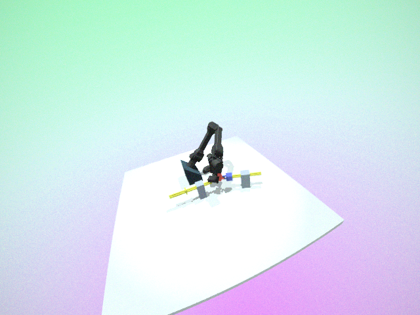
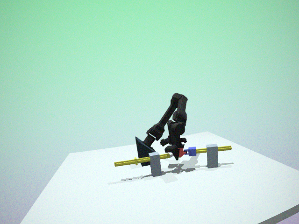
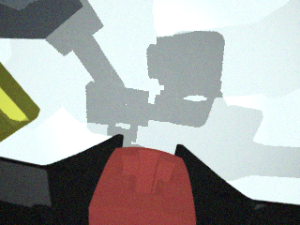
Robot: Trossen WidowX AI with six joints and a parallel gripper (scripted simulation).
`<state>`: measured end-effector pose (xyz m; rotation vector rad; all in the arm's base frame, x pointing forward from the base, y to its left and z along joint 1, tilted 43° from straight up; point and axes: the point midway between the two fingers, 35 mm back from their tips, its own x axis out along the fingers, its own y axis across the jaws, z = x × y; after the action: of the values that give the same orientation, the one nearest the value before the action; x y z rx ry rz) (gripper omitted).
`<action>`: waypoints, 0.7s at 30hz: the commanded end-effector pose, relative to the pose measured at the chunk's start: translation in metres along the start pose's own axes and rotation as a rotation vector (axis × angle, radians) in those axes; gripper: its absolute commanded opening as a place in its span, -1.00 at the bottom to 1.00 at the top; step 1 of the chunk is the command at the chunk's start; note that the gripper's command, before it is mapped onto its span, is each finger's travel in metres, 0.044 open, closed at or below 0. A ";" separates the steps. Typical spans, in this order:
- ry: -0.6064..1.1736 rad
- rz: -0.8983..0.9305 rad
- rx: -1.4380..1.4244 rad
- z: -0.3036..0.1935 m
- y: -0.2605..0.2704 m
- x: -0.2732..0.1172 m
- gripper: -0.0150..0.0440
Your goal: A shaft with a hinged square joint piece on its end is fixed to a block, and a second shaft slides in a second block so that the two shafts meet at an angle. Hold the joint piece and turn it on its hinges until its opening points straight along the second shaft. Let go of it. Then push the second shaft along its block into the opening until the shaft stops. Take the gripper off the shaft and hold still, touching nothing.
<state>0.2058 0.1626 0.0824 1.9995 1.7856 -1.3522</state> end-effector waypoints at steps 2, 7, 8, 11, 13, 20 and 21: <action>-0.013 -0.008 -0.103 0.000 0.005 -0.001 -0.49; -0.020 -0.014 -0.188 -0.001 0.009 -0.001 -0.49; -0.021 -0.015 -0.205 -0.001 0.010 -0.001 -0.49; -0.026 -0.018 -0.256 -0.002 0.012 -0.001 -0.49; -0.029 -0.020 -0.290 -0.002 0.013 -0.001 -0.49; -0.040 -0.026 -0.406 -0.004 0.018 -0.002 -0.49; -0.042 -0.027 -0.422 -0.004 0.019 -0.002 -0.49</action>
<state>0.2212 0.1588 0.0780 1.7668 1.8848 -0.9822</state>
